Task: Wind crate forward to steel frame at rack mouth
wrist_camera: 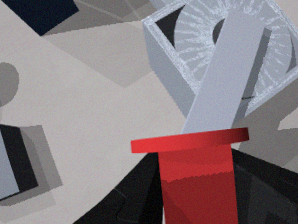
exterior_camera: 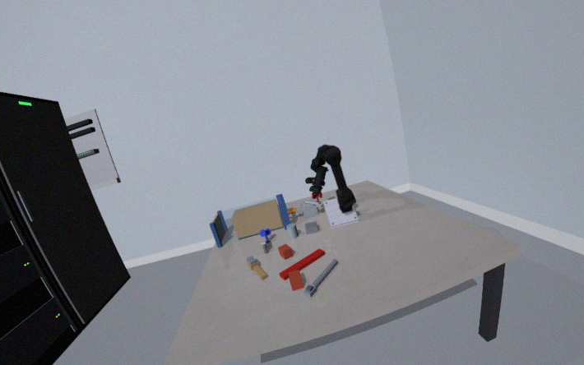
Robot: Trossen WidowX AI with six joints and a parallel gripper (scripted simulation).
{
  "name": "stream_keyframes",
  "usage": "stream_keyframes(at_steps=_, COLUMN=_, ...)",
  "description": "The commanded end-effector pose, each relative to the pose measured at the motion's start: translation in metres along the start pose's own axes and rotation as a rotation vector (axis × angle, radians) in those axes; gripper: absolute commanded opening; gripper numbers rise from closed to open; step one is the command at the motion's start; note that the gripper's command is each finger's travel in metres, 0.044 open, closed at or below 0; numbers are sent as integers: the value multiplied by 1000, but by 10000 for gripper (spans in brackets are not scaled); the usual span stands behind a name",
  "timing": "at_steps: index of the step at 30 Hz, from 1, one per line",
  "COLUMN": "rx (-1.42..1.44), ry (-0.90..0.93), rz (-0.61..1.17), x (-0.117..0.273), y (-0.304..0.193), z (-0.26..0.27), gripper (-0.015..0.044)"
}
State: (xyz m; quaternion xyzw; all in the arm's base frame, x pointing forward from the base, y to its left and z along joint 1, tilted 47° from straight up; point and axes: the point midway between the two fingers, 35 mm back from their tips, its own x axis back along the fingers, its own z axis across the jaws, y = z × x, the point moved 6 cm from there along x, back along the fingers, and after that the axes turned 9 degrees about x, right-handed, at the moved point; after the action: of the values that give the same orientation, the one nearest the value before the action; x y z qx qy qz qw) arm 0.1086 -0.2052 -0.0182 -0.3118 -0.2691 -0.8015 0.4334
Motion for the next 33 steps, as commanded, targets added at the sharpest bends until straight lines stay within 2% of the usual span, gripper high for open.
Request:
stream_keyframes(at_steps=1, rx=-17, ry=-32, rz=27, x=4, y=-10, z=-13, gripper=0)
stream_keyframes(at_steps=33, rx=-17, ry=-35, rz=28, x=7, y=-19, z=-54, gripper=0)
